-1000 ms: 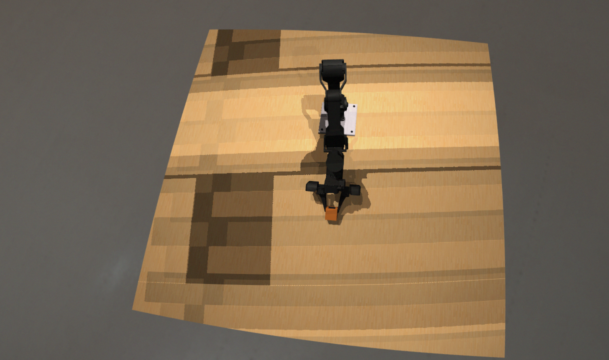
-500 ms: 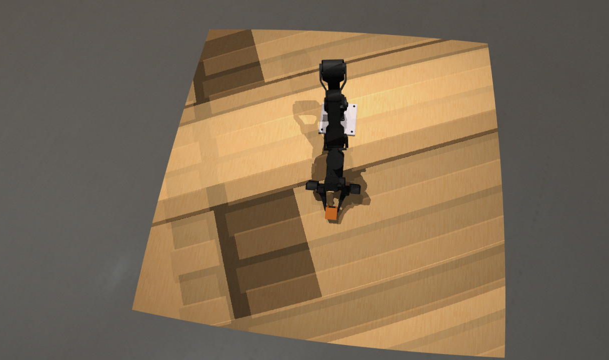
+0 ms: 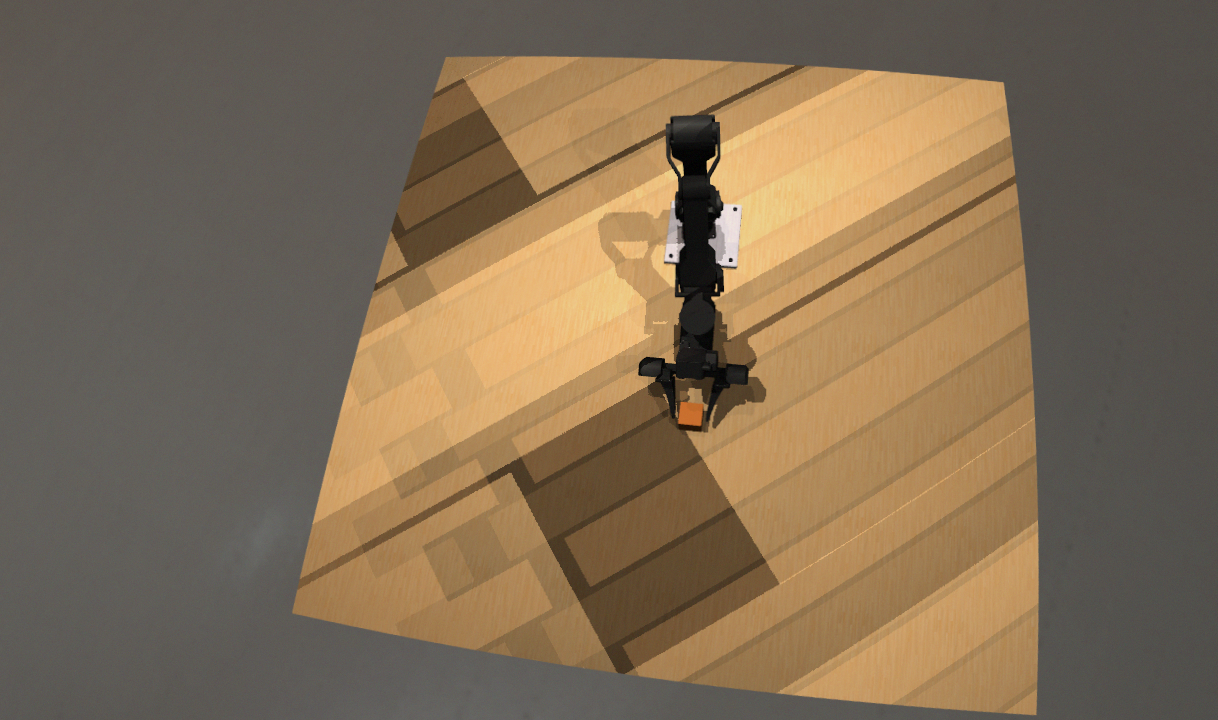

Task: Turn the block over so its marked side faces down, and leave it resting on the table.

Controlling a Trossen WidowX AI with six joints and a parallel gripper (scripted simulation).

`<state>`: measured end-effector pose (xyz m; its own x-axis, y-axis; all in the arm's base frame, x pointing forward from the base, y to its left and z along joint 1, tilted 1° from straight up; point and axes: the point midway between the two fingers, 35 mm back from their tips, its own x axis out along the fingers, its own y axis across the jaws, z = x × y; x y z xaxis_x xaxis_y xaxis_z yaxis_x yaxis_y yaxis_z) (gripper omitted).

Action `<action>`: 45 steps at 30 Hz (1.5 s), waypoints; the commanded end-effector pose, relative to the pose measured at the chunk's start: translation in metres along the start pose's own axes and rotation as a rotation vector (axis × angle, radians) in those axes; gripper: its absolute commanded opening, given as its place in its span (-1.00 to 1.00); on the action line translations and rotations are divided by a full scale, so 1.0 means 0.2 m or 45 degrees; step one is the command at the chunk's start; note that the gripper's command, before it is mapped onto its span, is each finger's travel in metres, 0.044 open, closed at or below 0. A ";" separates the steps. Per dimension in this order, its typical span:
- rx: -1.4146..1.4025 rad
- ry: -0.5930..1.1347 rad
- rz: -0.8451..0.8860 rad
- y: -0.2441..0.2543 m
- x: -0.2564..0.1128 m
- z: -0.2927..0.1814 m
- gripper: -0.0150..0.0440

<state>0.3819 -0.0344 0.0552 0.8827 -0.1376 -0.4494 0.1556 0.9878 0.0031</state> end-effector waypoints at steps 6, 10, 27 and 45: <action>-0.004 -0.003 -0.005 0.00 0.00 0.00 1.00; -0.004 -0.003 -0.005 0.00 0.00 0.00 1.00; -0.004 -0.003 -0.005 0.00 0.00 0.00 1.00; -0.005 0.326 -0.003 0.01 -0.03 0.12 1.00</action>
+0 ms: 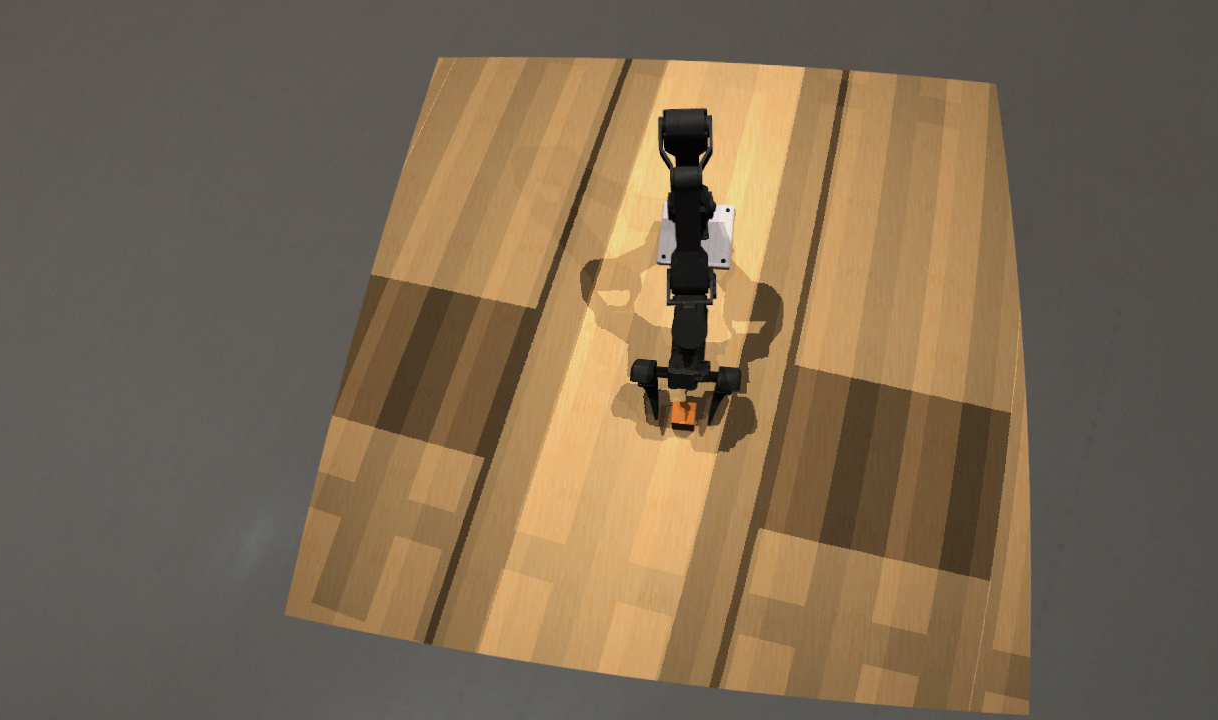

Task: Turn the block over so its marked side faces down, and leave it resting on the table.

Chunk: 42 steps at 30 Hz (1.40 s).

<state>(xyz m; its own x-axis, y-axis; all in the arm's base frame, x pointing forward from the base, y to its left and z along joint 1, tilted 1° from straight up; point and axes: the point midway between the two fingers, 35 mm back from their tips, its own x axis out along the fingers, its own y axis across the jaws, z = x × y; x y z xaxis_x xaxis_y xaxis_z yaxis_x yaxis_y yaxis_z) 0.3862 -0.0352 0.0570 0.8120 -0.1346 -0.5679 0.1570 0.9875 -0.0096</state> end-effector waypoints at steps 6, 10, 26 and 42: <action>0.009 0.425 0.007 -0.01 -0.28 0.18 1.00; 0.009 0.434 0.007 -0.01 -0.29 0.18 1.00; 0.002 0.724 0.007 0.00 -0.23 0.30 1.00; 0.006 1.171 0.009 0.00 -0.21 0.39 1.00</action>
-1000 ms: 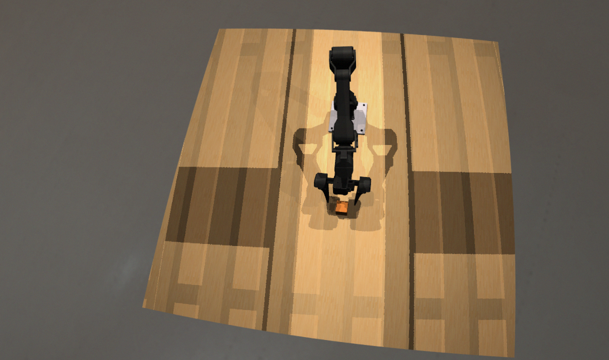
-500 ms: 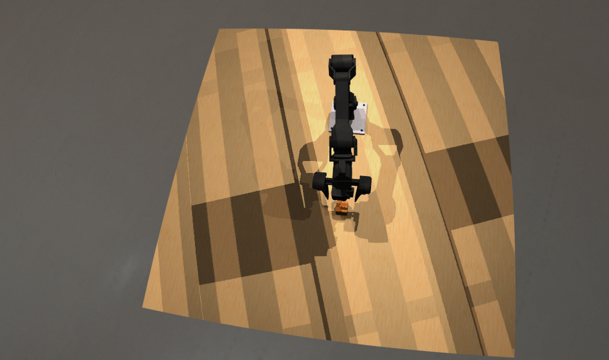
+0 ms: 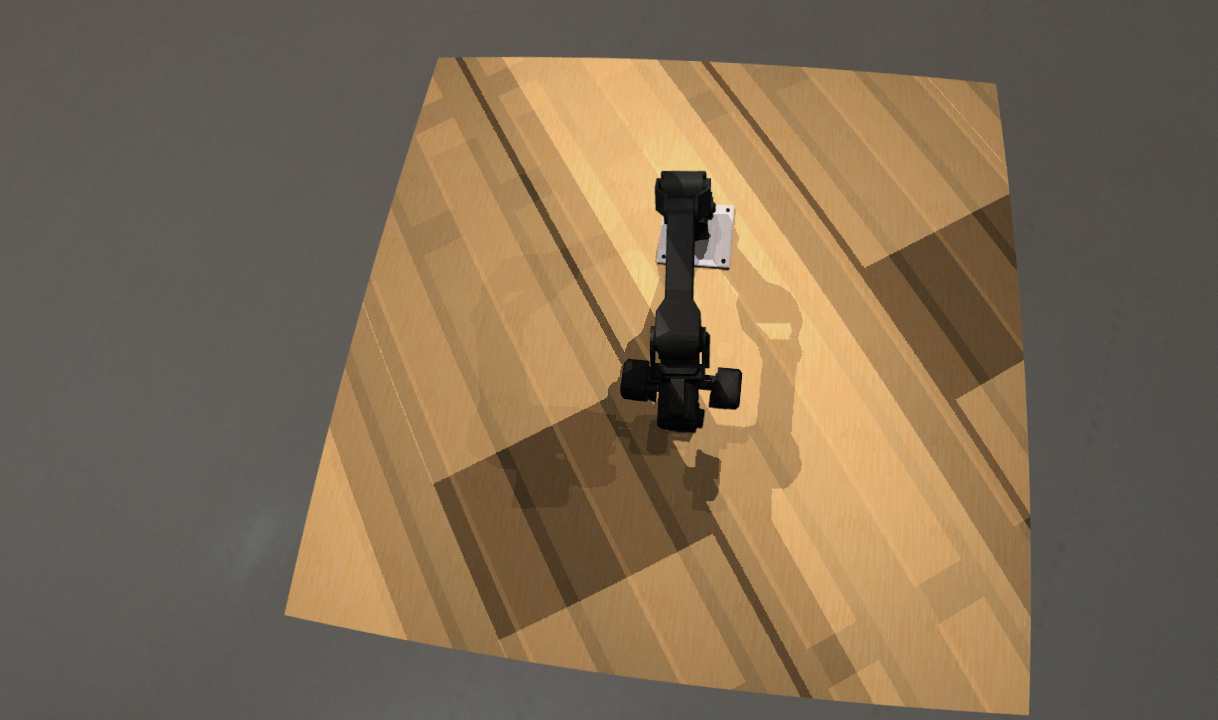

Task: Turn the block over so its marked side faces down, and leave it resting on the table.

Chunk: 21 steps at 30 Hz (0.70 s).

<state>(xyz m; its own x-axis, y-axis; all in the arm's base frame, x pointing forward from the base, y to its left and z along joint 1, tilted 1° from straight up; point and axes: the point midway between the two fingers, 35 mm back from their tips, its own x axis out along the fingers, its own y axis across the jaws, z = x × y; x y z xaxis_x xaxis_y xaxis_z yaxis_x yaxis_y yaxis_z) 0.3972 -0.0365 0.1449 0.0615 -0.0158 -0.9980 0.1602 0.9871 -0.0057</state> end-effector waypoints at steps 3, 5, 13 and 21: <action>-0.003 0.020 0.006 0.00 0.13 0.00 1.00; -0.003 0.020 0.006 0.00 0.16 0.00 1.00; -0.003 0.021 0.006 0.00 0.24 -0.02 1.00; -0.003 0.021 0.006 0.00 0.29 -0.02 1.00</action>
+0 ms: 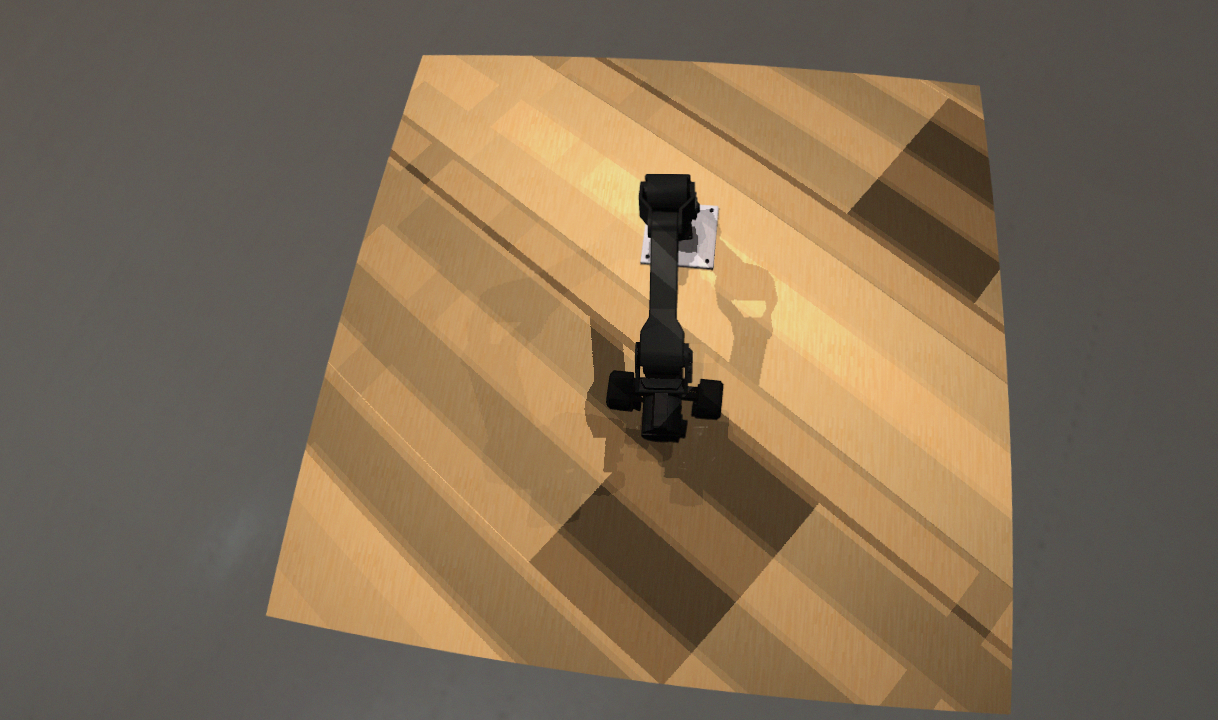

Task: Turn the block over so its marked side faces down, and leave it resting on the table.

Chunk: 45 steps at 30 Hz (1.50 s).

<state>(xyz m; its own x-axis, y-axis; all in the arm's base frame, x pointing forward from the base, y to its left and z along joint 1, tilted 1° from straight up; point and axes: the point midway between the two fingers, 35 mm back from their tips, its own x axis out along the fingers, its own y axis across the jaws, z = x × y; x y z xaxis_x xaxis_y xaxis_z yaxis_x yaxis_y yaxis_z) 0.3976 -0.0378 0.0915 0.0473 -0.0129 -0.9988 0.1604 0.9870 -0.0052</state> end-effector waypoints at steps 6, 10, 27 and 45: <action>-0.003 0.002 0.005 0.00 0.07 0.00 1.00; -0.003 0.002 0.005 0.00 0.11 0.00 1.00; -0.003 0.002 0.005 0.00 0.14 0.00 0.13; -0.003 0.002 0.005 0.00 0.09 0.00 -0.47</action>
<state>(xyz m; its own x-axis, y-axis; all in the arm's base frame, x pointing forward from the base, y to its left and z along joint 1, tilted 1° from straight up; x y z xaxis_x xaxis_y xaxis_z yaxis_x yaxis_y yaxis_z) 0.3977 -0.0377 0.0654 0.0430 -0.0107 -0.9990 0.1603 0.9871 -0.0037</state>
